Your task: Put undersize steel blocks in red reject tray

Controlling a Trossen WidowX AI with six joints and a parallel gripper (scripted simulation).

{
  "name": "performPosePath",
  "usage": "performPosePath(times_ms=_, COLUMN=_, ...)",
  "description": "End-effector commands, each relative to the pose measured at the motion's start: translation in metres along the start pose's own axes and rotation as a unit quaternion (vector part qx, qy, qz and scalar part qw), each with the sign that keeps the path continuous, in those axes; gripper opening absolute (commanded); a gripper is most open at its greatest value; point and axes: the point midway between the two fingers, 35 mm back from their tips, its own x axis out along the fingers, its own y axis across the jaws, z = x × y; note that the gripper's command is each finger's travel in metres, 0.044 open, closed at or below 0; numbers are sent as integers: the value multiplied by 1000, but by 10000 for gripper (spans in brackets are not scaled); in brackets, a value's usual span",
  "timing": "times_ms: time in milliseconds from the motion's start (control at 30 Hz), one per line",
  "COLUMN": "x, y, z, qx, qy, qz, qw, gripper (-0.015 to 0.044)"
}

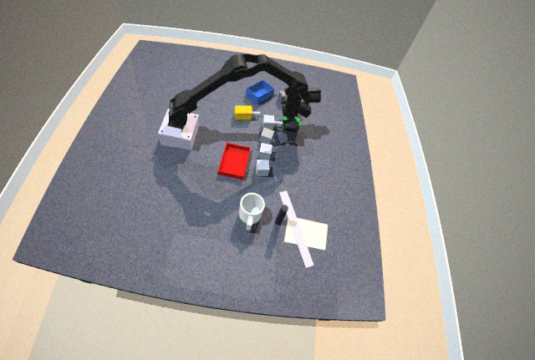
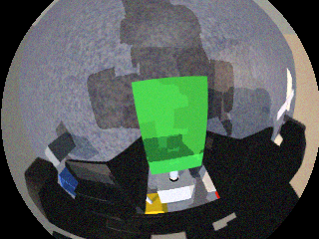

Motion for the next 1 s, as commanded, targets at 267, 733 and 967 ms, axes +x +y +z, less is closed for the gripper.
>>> performPosePath(times_ms=267, x=-4, y=0, z=-3, qx=0, qy=-5, qz=-1, qw=1000, gripper=0)
performPosePath(times_ms=733, x=-3, y=0, z=-8, qx=0, qy=-5, qz=-1, qw=1000, gripper=0)
performPosePath(times_ms=967, x=-3, y=0, z=-10, qx=0, qy=-5, qz=-1, qw=1000, gripper=0)
